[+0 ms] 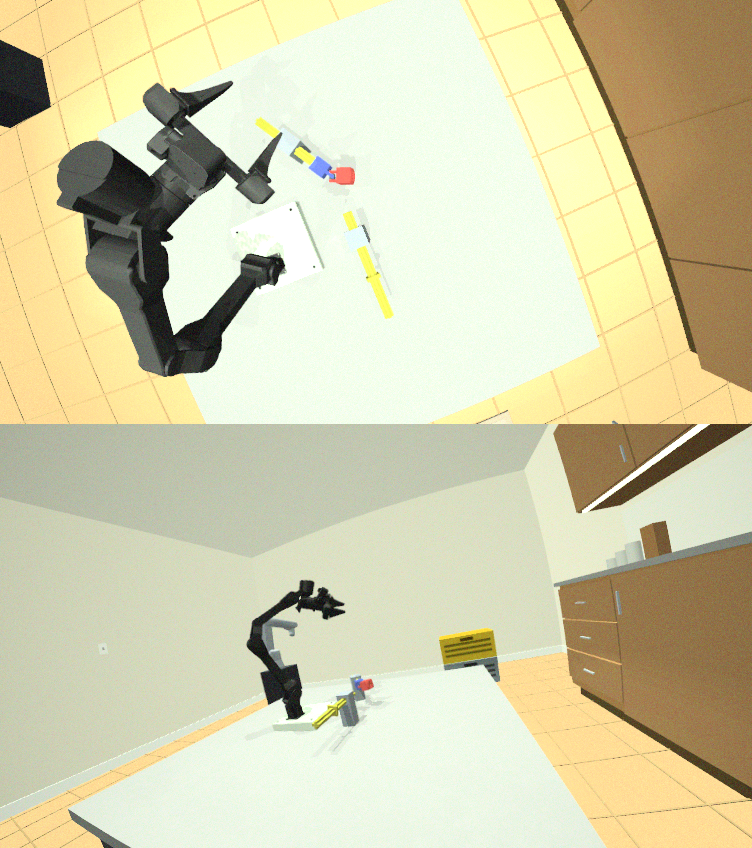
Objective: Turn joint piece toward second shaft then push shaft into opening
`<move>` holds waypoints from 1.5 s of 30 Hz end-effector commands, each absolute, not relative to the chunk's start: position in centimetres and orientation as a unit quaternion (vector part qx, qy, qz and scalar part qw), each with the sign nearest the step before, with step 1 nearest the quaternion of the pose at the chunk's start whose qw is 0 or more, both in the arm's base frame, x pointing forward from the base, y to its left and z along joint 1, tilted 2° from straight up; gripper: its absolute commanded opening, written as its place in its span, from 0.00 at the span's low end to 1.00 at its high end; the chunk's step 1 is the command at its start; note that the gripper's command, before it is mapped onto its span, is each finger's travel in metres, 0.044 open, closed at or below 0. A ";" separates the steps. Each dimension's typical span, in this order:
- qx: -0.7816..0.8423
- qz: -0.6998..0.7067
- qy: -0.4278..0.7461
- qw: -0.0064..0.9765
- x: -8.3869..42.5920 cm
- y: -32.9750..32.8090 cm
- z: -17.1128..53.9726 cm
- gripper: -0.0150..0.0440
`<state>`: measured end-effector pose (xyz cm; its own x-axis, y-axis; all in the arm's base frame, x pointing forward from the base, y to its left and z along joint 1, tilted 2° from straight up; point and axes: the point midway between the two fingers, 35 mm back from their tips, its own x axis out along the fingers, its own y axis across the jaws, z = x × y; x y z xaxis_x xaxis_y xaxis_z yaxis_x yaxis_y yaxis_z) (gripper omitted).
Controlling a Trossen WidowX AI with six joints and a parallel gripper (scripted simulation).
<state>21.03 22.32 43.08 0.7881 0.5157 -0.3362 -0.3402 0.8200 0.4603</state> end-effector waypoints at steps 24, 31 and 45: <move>0.006 0.068 0.496 0.866 34.0 19.2 28.2 1.00; -0.018 0.039 0.592 0.805 35.9 16.6 23.6 1.00; -0.008 0.001 0.685 0.728 37.0 13.4 19.0 1.00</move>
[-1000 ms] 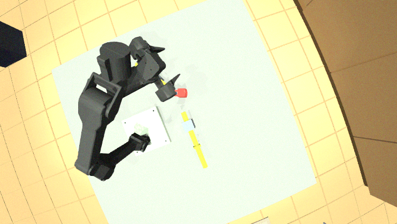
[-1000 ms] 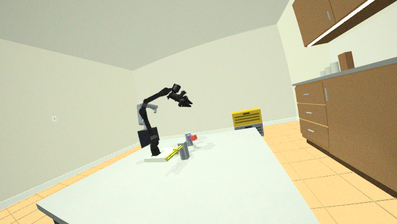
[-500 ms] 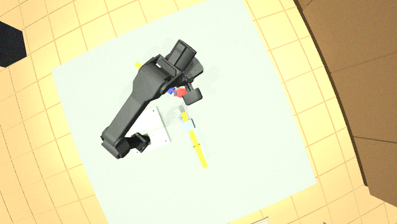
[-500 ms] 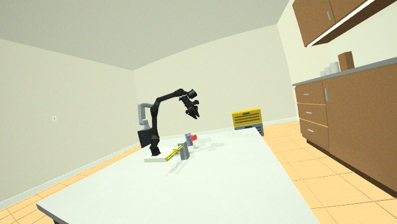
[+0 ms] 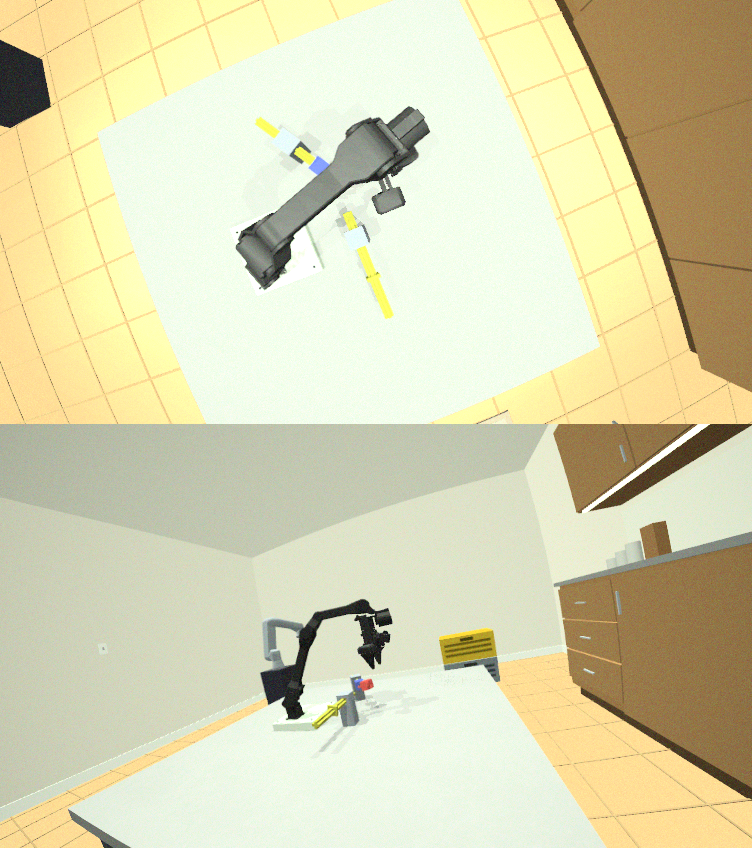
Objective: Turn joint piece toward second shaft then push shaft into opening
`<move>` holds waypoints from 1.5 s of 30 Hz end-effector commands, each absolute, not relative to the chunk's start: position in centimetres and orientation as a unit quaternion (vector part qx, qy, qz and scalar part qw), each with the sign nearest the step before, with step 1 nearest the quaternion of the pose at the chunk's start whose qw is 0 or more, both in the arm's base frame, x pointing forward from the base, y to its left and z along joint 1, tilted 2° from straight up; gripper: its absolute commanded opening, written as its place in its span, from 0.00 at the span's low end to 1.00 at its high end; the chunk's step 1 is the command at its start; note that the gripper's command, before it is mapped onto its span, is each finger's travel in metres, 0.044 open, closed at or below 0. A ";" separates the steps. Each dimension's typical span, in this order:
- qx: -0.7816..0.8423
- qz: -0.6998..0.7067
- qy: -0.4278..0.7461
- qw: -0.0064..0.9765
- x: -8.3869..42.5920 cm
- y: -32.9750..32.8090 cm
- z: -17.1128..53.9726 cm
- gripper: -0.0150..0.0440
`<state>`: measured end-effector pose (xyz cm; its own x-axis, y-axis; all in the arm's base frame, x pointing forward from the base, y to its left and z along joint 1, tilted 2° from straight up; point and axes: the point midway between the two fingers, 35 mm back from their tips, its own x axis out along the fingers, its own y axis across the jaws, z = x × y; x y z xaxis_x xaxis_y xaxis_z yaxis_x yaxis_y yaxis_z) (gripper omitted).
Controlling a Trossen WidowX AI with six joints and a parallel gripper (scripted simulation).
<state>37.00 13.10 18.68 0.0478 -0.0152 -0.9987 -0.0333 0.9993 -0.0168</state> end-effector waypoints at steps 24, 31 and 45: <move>0.113 -0.143 0.629 0.756 37.0 13.7 16.2 1.00; 0.113 -0.143 0.629 0.756 37.2 13.7 13.5 1.00; 0.113 -0.143 0.629 0.755 36.7 13.7 9.5 1.00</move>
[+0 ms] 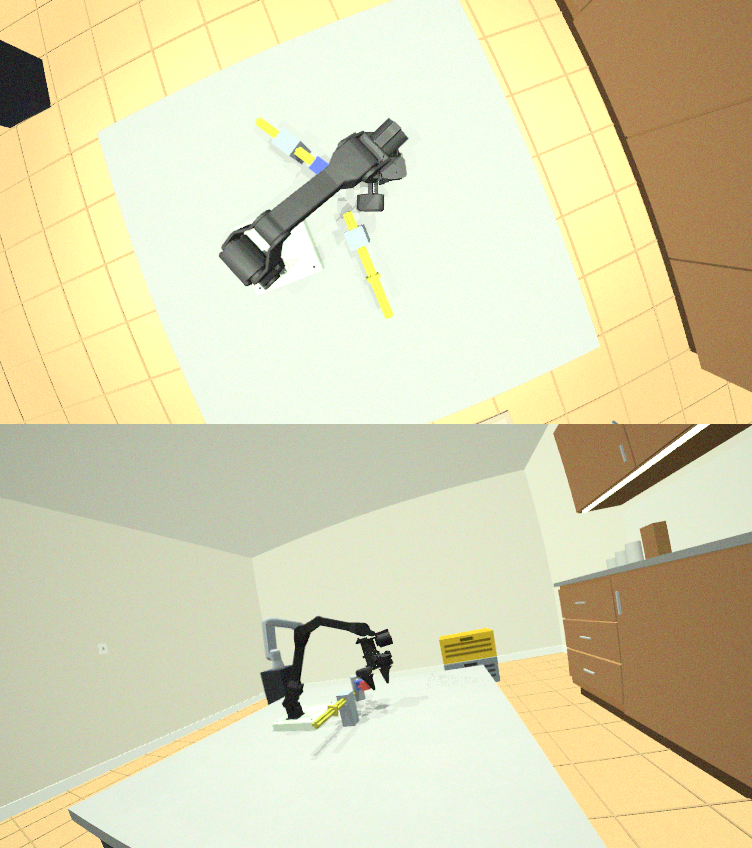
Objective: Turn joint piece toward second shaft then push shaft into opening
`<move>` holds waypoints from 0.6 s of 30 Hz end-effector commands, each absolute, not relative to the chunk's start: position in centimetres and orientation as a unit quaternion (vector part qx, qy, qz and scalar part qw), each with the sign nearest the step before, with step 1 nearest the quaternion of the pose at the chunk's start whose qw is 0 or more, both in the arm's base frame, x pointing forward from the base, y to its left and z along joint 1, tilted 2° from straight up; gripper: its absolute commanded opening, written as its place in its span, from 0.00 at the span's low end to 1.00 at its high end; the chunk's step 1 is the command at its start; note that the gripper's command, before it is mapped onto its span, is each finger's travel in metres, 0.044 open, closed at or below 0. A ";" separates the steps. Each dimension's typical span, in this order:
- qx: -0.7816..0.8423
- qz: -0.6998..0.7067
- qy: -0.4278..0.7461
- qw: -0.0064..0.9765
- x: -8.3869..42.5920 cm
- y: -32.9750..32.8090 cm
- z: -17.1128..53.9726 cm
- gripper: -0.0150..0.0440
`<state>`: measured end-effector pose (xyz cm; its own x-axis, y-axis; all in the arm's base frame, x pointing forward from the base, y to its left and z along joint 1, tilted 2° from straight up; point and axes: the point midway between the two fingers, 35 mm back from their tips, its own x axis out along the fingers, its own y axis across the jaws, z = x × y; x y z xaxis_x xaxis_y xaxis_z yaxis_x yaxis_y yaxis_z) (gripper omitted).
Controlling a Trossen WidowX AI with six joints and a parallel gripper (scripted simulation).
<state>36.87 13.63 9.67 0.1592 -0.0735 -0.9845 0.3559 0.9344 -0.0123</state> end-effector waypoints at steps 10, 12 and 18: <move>0.113 -0.143 0.631 0.754 32.4 15.5 9.5 1.00; 0.113 -0.143 0.631 0.754 31.5 15.7 9.4 1.00; 0.113 -0.143 0.632 0.754 30.5 16.0 9.2 1.00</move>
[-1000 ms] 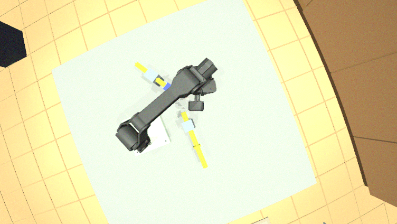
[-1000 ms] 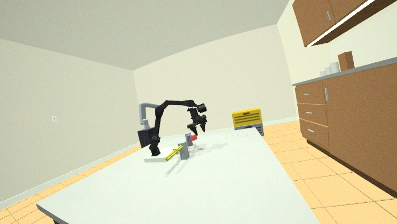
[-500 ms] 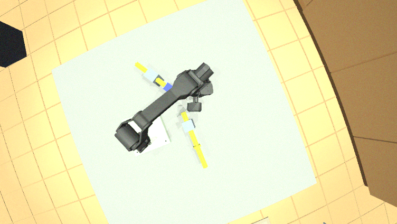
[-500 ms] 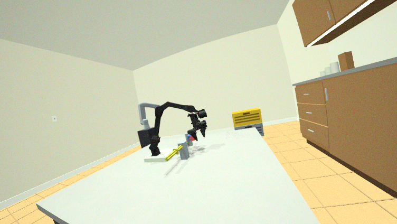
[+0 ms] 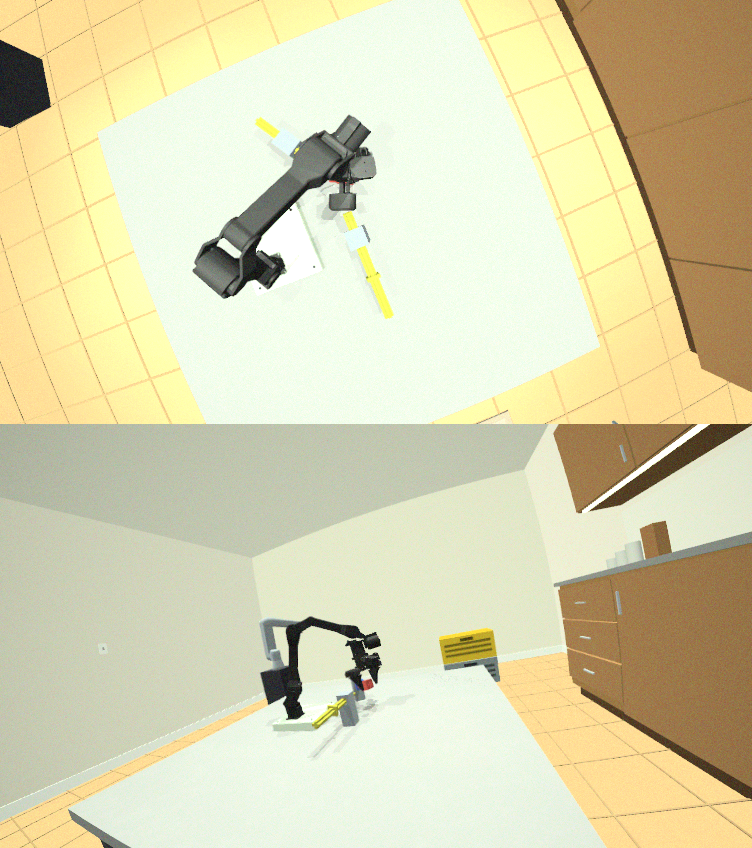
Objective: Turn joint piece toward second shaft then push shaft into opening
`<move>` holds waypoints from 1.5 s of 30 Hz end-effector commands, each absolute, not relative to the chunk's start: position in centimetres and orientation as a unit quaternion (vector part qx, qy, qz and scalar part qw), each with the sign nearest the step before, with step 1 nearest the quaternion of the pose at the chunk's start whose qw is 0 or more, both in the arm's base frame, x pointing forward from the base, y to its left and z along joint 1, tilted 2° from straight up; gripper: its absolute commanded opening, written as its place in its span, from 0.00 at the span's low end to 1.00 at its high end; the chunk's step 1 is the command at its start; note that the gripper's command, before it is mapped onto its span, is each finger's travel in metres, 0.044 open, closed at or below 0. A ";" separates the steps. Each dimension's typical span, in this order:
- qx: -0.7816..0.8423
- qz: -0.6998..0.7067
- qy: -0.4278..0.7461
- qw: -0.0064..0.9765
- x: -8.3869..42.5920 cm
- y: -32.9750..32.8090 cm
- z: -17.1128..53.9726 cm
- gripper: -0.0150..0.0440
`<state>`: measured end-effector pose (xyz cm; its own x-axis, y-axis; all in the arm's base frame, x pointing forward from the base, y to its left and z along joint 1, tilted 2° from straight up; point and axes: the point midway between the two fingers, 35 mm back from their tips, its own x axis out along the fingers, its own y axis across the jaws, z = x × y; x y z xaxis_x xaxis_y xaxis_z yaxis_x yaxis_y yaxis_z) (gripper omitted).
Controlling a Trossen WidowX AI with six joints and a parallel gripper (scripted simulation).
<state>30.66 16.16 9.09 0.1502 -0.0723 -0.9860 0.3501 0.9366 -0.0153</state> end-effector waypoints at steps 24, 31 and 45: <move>0.113 -0.143 0.632 0.754 30.8 15.8 6.6 0.73; 0.113 -0.143 0.632 0.754 30.8 15.8 6.6 0.56; 0.113 -0.143 0.632 0.754 30.8 15.8 6.6 0.56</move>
